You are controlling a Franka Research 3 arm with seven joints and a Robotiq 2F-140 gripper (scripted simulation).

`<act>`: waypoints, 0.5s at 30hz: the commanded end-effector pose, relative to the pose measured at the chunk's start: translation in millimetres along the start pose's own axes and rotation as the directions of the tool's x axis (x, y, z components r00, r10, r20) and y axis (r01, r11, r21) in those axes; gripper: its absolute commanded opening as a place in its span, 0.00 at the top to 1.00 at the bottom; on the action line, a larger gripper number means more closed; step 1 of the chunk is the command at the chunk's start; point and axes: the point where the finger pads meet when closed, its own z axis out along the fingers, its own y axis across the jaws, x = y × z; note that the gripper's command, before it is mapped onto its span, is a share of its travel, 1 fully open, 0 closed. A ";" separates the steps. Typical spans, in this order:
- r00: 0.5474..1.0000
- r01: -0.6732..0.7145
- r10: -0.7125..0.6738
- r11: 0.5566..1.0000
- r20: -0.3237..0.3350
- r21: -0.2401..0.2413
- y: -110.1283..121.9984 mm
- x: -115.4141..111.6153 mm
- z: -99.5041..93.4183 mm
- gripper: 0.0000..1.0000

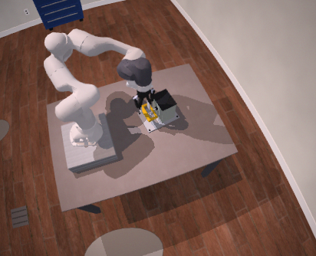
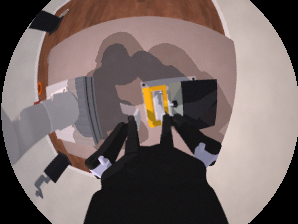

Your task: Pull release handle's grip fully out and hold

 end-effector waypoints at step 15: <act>1.000 0.005 -0.005 1.000 0.003 -0.007 2.2 -1.6 17.4 0.69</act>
